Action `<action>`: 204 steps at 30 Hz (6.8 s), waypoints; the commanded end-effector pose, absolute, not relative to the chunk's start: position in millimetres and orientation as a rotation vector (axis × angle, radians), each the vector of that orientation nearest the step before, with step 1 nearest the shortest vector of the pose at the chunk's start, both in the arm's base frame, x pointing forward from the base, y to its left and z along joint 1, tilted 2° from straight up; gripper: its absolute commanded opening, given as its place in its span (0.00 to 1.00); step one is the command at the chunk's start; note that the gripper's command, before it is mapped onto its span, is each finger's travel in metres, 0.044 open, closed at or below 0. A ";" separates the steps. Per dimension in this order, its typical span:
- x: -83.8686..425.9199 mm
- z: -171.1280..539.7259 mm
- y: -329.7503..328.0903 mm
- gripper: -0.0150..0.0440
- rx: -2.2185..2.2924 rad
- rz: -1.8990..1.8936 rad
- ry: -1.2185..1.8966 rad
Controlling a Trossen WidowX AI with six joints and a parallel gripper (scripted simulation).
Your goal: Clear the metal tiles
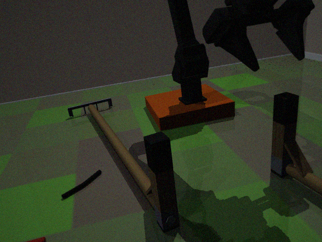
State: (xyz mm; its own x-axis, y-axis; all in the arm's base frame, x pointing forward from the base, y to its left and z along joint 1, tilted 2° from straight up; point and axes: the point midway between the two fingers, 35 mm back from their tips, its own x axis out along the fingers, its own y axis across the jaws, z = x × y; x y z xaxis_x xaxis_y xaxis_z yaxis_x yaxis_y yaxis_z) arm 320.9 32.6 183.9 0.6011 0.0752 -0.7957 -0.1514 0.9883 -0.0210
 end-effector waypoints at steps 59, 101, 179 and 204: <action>349.8 94.5 33.4 1.00 -0.085 0.120 0.898; 357.5 85.1 30.1 0.25 -0.084 0.119 0.899; 322.2 91.6 -5.2 0.25 -0.015 -0.025 0.901; 281.6 89.1 -6.1 0.25 -0.013 -0.029 0.904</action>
State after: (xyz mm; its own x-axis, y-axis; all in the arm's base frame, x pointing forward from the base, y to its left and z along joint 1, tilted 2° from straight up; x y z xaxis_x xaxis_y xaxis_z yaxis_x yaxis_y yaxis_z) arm 284.8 -5.4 86.7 0.6092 -0.0271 -0.7925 0.0117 0.9996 -0.0252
